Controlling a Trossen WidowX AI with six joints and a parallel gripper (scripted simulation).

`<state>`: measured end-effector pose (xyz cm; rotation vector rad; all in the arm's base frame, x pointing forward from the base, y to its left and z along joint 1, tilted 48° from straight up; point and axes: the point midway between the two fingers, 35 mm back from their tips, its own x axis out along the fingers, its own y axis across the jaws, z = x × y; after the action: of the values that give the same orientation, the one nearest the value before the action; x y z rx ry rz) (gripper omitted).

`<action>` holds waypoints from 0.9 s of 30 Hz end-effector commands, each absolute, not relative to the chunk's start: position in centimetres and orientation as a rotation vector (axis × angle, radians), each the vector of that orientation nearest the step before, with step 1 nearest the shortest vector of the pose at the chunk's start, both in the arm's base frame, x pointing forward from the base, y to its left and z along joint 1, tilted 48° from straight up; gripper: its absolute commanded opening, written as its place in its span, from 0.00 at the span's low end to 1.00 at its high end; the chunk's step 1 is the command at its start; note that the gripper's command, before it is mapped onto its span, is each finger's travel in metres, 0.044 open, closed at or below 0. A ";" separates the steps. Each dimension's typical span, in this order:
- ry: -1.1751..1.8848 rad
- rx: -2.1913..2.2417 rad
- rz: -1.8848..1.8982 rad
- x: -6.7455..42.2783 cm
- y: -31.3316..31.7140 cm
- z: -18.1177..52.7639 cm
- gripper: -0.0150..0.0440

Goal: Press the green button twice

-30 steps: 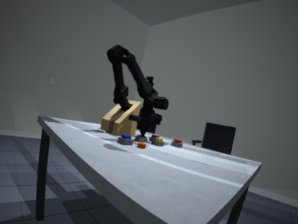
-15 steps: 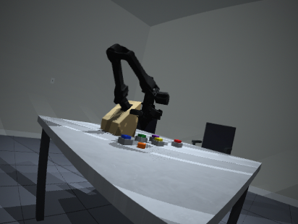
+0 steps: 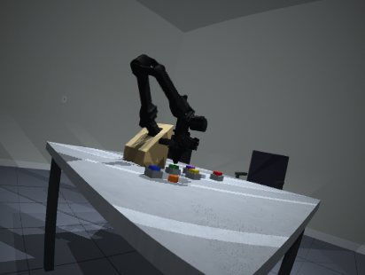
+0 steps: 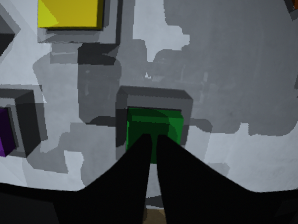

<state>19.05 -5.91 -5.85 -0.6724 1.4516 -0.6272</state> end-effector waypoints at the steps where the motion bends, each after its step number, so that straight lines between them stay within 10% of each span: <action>1: 1.462 -0.686 -0.626 18.7 -6.5 -6.3 0.29; 27: 1.454 -0.677 -0.627 19.0 -6.4 -6.3 0.29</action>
<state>18.92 -6.94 -6.70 -0.6789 1.4542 -0.6290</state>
